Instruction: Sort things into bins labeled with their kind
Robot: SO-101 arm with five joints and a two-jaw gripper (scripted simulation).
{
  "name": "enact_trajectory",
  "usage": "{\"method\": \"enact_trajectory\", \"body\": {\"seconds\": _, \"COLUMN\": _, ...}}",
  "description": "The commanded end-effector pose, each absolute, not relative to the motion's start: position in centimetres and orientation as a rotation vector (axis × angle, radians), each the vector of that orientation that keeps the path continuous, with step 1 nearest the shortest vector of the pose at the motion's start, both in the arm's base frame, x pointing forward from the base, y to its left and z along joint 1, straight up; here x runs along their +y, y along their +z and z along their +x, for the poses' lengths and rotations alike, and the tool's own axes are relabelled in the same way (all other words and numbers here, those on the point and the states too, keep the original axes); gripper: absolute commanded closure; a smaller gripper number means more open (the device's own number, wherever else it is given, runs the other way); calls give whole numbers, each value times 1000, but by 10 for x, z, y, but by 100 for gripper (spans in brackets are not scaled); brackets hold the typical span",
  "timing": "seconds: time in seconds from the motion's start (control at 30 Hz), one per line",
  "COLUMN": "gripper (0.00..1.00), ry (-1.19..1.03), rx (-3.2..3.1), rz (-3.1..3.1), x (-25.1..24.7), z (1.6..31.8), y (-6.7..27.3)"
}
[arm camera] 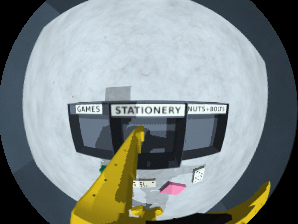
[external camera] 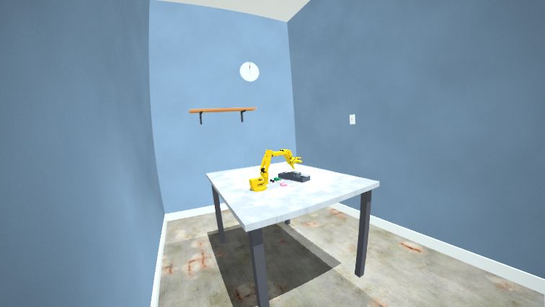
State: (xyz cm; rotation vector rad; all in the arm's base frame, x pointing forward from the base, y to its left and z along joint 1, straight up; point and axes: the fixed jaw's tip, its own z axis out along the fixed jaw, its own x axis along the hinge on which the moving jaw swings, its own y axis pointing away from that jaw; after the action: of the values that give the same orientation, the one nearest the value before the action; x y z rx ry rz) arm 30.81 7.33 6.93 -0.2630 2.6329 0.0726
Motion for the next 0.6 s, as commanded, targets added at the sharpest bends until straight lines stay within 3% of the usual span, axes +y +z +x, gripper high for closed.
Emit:
{"method": "enact_trajectory", "body": {"seconds": 0.0, "gripper": 0, "ry": 89, "rx": 2551, "rz": -254, "x": 77, "z": 313, "y": 92}}
{"method": "enact_trajectory", "body": {"seconds": 0.57, "gripper": 0, "ry": 220, "rx": 2468, "rz": -211, "x": 117, "z": 308, "y": 84}}
